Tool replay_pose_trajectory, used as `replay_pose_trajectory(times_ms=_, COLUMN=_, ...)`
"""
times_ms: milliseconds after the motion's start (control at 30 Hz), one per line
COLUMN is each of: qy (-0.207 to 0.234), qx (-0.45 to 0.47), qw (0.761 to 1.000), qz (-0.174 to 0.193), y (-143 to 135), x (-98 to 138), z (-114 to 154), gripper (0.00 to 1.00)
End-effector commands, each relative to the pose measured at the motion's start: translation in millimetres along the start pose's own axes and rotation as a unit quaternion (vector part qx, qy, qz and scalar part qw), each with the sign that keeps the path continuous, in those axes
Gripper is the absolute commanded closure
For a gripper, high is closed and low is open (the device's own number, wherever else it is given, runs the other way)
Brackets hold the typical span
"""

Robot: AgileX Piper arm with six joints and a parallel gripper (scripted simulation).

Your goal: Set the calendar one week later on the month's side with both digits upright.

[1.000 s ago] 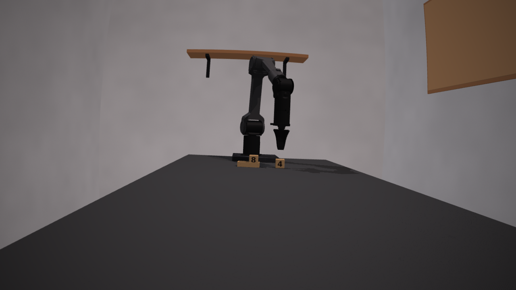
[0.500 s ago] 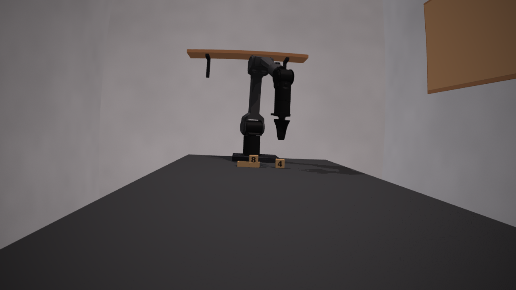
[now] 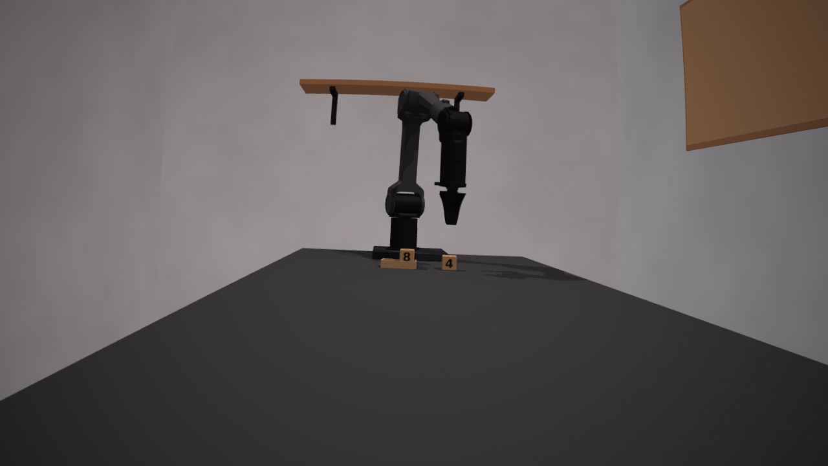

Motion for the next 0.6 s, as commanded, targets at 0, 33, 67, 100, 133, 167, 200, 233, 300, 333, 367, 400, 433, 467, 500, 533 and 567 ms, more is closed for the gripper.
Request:
replay_pose_trajectory(times_ms=0, qy=0.001, qx=0.000, qw=1.000, qz=-0.001, y=-0.3, x=0.7, z=0.4, gripper=0.00)
replay_pose_trajectory(times_ms=33, qy=0.001, qx=0.000, qw=1.000, qz=-0.001, y=-0.3, x=0.7, z=0.4, gripper=0.00)
replay_pose_trajectory(times_ms=67, qy=0.001, qx=0.000, qw=1.000, qz=-0.001, y=-0.3, x=0.7, z=0.4, gripper=0.00)
replay_pose_trajectory(times_ms=100, qy=0.001, qx=0.000, qw=1.000, qz=-0.001, y=-0.3, x=0.7, z=0.4, gripper=0.00)
replay_pose_trajectory(times_ms=133, qy=0.001, qx=0.000, qw=1.000, qz=-0.001, y=-0.3, x=0.7, z=0.4, gripper=0.00)
replay_pose_trajectory(times_ms=167, qy=0.001, qx=0.000, qw=1.000, qz=-0.001, y=-0.3, x=0.7, z=0.4, gripper=0.00)
replay_pose_trajectory(times_ms=200, qy=0.001, qx=0.000, qw=1.000, qz=-0.001, y=-0.3, x=0.7, z=0.4, gripper=0.00)
replay_pose_trajectory(times_ms=233, qy=0.001, qx=0.000, qw=1.000, qz=-0.001, y=-0.3, x=0.7, z=0.3, gripper=0.00)
replay_pose_trajectory(times_ms=300, qy=0.001, qx=0.002, qw=1.000, qz=-0.001, y=-0.3, x=0.7, z=0.2, gripper=0.00)
replay_pose_trajectory(times_ms=333, qy=0.001, qx=0.004, qw=1.000, qz=-0.001, y=-0.3, x=0.7, z=0.1, gripper=0.00)
replay_pose_trajectory(times_ms=367, qy=0.001, qx=0.006, qw=1.000, qz=-0.001, y=-0.2, x=0.7, z=-0.1, gripper=0.00)
replay_pose_trajectory(times_ms=400, qy=0.001, qx=0.009, qw=1.000, qz=-0.001, y=-0.1, x=0.7, z=-0.4, gripper=0.00)
replay_pose_trajectory(times_ms=433, qy=0.001, qx=0.014, qw=1.000, qz=-0.001, y=-0.1, x=0.7, z=-0.7, gripper=0.00)
replay_pose_trajectory(times_ms=467, qy=0.001, qx=0.019, qw=1.000, qz=-0.001, y=0.0, x=0.7, z=-1.1, gripper=0.00)
replay_pose_trajectory(times_ms=500, qy=0.001, qx=0.025, qw=1.000, qz=-0.001, y=0.1, x=0.8, z=-1.6, gripper=0.00)
replay_pose_trajectory(times_ms=533, qy=0.001, qx=0.033, qw=0.999, qz=-0.001, y=0.2, x=0.9, z=-2.1, gripper=0.00)
replay_pose_trajectory(times_ms=567, qy=0.001, qx=0.042, qw=0.999, qz=-0.001, y=0.4, x=0.9, z=-2.6, gripper=0.00)
Point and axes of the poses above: the point where the finger pads meet when closed, its own x axis back along the fingers, its own y axis across the jaws, z = x × y, the point moved 9 cm from there along x, back along the fingers, and after that the axes turned 9 degrees about -x, right-handed, at the moved point
